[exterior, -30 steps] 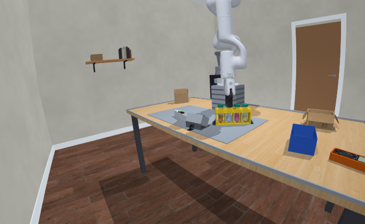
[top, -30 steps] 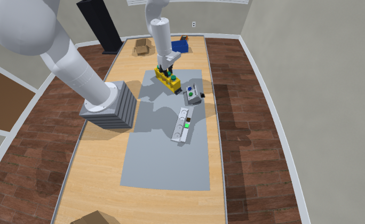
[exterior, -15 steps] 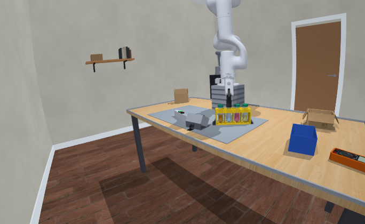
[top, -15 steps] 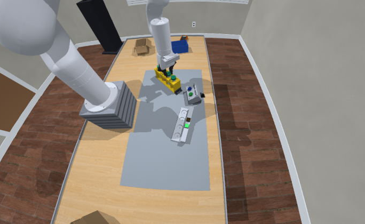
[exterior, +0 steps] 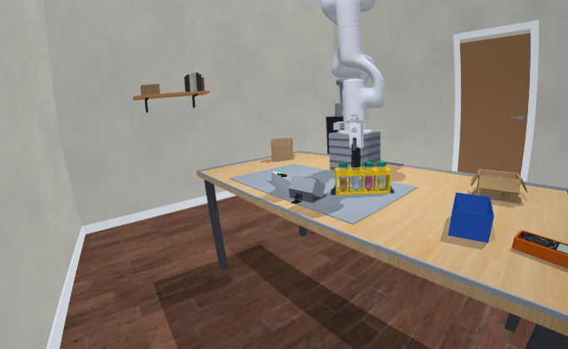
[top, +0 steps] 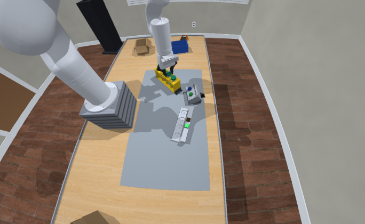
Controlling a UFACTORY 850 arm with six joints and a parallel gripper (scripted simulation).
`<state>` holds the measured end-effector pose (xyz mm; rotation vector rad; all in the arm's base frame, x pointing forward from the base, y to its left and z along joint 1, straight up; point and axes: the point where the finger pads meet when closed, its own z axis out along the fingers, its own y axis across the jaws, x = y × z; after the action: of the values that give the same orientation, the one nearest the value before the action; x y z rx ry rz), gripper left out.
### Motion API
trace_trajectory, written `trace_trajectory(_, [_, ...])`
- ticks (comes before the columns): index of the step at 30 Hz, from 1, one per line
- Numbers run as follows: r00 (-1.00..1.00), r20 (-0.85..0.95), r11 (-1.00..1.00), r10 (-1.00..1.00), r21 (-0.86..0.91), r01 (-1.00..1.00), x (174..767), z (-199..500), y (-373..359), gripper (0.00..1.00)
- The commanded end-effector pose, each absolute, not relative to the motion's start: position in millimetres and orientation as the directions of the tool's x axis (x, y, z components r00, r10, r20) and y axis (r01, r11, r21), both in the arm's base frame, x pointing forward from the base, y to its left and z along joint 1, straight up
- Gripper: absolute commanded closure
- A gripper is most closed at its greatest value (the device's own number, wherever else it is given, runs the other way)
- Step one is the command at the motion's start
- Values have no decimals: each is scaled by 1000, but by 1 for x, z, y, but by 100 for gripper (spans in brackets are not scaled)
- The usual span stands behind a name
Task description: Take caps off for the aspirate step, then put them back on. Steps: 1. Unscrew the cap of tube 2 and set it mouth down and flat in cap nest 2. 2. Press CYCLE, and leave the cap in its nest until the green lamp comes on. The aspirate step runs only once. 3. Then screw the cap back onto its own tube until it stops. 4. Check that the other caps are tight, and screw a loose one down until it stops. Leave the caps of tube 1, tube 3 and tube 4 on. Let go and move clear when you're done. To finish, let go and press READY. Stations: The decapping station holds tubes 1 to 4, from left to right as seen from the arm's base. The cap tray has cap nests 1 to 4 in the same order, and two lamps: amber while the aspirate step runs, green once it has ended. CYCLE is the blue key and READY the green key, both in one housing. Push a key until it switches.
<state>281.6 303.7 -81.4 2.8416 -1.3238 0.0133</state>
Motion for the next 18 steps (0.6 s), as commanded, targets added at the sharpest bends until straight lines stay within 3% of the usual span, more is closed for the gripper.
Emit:
trace_trajectory(1, [643,4,-643,-766,0,-766,282,-81,304,54])
trace_trajectory(18, [643,3,-643,-766,0,-766,282,-42,304,54])
